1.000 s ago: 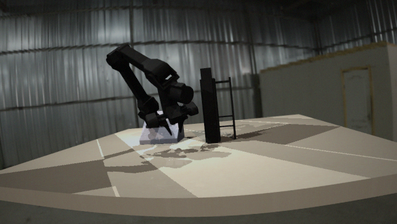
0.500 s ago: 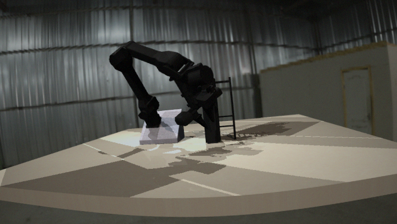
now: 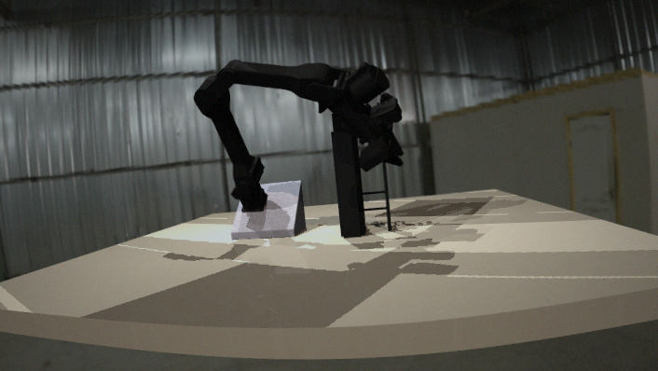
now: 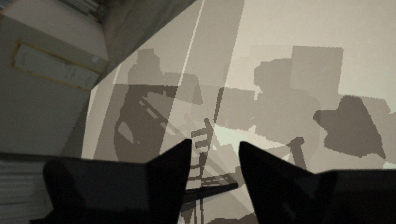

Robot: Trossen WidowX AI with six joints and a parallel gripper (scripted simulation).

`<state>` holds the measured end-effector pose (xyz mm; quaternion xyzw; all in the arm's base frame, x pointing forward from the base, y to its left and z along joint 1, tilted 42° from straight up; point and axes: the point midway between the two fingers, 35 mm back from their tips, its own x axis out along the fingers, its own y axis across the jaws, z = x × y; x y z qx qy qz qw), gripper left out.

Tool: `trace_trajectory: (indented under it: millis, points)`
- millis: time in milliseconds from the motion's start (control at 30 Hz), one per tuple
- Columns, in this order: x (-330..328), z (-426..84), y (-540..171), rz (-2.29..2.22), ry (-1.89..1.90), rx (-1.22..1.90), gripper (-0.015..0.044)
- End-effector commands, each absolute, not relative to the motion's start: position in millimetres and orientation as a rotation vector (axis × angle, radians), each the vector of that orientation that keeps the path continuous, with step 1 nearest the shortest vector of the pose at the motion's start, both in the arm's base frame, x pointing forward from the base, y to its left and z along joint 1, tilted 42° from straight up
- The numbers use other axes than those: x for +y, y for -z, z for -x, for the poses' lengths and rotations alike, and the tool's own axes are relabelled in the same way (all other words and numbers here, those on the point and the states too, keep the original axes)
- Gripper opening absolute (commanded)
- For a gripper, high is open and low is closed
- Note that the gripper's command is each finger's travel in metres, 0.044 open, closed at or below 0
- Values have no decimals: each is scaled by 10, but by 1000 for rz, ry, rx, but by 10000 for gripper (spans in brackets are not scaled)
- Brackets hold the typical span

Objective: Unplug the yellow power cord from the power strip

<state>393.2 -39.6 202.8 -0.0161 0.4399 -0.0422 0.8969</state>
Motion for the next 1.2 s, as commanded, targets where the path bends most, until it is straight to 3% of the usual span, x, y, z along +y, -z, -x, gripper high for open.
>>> trace_trajectory:
  millis: [0, 200, 533, 700, 1033, 1167]
  points:
    - [-63, -4126, -2110, 122, -27, 864, 160]
    - [593, -4291, -2092, 293, -218, 834, 160]
    - [1342, -4101, -1557, 587, -492, 953, 160]
    - [1412, -3834, -1204, 776, -552, 1095, 160]
    - [1111, -2807, -522, 1686, -790, 1615, 160]
    - [1070, -2742, -517, 1785, -816, 1655, 160]
